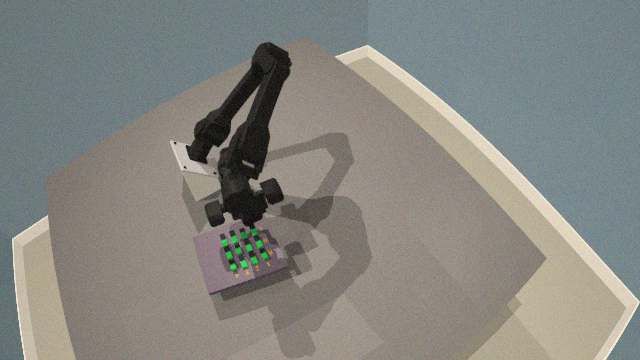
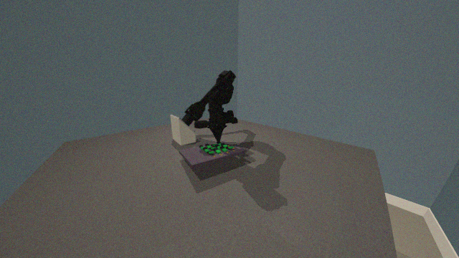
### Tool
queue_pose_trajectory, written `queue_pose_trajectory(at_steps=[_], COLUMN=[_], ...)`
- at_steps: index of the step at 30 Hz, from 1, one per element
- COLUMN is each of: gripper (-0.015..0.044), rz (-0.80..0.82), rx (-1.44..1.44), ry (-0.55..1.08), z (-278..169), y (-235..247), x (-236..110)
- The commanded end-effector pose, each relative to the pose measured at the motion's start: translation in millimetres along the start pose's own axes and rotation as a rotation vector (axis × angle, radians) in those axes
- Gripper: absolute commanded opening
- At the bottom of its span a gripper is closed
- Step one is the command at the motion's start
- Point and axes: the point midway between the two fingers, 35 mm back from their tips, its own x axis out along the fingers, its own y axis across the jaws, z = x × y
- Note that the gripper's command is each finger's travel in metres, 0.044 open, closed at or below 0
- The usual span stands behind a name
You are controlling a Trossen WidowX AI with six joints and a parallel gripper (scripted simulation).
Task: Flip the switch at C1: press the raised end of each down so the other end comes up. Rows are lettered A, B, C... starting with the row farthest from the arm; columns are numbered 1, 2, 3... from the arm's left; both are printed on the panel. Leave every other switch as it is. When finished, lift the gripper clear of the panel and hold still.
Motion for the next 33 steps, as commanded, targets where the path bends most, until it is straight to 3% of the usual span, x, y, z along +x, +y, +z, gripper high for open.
queue_pose_trajectory(at_steps=[1,33], gripper=[0.0000,0.0000], rz=[0.005,0.005], rx=[0.005,0.005], ry=[0.001,0.001], z=[-0.6,-0.7], y=[0.4,0.4], x=[1.1,5.3])
